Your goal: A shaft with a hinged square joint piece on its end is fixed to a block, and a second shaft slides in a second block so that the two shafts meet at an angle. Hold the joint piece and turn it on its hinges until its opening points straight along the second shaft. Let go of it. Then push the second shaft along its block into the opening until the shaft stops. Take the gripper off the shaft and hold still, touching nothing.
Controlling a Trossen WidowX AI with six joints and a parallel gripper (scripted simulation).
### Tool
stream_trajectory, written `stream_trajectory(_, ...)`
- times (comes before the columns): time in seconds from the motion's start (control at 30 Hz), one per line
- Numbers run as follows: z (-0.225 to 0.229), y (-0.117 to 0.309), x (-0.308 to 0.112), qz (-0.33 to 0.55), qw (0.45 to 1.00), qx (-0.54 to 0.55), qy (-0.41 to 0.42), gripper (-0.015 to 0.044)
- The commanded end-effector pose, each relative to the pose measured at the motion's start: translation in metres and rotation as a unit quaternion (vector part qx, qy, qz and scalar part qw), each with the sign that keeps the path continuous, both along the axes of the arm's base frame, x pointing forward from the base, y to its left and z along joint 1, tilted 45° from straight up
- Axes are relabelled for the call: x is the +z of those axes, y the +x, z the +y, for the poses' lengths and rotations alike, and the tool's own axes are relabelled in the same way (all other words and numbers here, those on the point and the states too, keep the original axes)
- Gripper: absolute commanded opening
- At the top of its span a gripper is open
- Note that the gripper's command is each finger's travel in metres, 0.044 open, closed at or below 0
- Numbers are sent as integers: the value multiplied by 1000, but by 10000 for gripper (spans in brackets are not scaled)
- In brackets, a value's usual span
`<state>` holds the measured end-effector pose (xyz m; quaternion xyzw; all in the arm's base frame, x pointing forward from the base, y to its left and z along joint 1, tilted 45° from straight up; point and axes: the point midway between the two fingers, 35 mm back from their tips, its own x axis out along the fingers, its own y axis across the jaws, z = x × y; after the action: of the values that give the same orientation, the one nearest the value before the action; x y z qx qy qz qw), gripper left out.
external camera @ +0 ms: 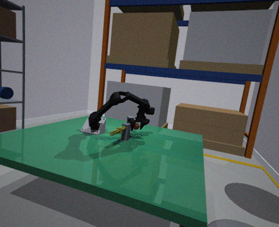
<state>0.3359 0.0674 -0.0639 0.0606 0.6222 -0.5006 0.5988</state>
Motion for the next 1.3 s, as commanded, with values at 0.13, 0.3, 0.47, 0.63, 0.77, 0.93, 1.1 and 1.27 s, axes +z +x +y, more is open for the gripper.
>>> stream_trajectory(0.13, -7, -5, -10, 3, 1000, 2, -1, 440)
stream_trajectory(0.3, -8, -6, -12, 3, 1000, 2, -1, 387)
stream_trajectory(0.47, -8, -6, -12, 3, 1000, 2, -1, 256)
stream_trajectory(0.63, -8, -6, -12, 3, 1000, 2, -1, 182)
stream_trajectory(0.77, -8, -6, -12, 3, 1000, 2, -1, 182)
stream_trajectory(0.93, -8, -6, -12, 3, 1000, 2, -1, 182)
stream_trajectory(1.1, -8, -6, -12, 3, 1000, 2, -1, 182)
stream_trajectory(1.27, -8, -6, -12, 3, 1000, 2, -1, 182)
